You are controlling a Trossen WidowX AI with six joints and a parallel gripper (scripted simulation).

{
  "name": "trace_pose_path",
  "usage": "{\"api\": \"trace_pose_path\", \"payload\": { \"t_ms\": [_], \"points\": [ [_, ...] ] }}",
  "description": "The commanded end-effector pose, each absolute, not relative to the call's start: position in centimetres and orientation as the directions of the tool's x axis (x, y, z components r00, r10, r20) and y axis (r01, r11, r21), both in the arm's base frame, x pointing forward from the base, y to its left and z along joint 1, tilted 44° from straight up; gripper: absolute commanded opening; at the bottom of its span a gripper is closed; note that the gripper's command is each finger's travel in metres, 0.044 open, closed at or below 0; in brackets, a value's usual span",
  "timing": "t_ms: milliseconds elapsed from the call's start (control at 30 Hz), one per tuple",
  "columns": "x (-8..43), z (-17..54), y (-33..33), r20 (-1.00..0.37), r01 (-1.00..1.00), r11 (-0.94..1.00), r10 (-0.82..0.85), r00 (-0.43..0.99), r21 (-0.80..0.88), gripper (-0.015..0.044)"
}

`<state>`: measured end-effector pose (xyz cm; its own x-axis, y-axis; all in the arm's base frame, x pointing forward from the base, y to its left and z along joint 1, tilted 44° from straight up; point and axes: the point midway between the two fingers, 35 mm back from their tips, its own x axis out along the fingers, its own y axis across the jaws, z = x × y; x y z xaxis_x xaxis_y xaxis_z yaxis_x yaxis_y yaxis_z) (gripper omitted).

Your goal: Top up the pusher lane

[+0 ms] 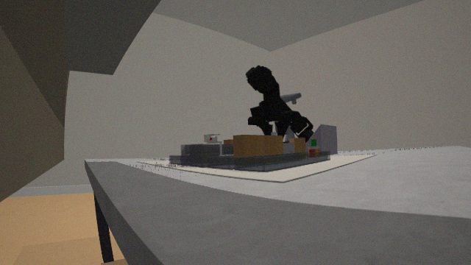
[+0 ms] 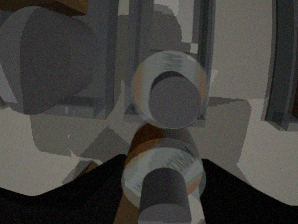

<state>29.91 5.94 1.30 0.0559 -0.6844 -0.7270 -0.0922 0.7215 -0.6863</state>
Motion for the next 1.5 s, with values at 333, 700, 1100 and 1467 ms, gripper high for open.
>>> {"api": "trace_pose_path", "payload": {
  "t_ms": [333, 700, 1100, 1467],
  "points": [
    [31.1, 1.4, 6.2, -0.728, -0.085, 0.723, -0.682, 0.075, -0.686, 0.0000],
    [31.5, 1.4, 6.3, -0.728, -0.084, 0.723, -0.682, 0.075, -0.686, 0.0000],
    [32.0, 1.5, 6.3, -0.728, -0.084, 0.723, -0.681, 0.075, -0.686, 0.0000],
    [32.4, 1.5, 6.4, -0.728, -0.084, 0.723, -0.682, 0.075, -0.686, 0.0000]
  ]
}}
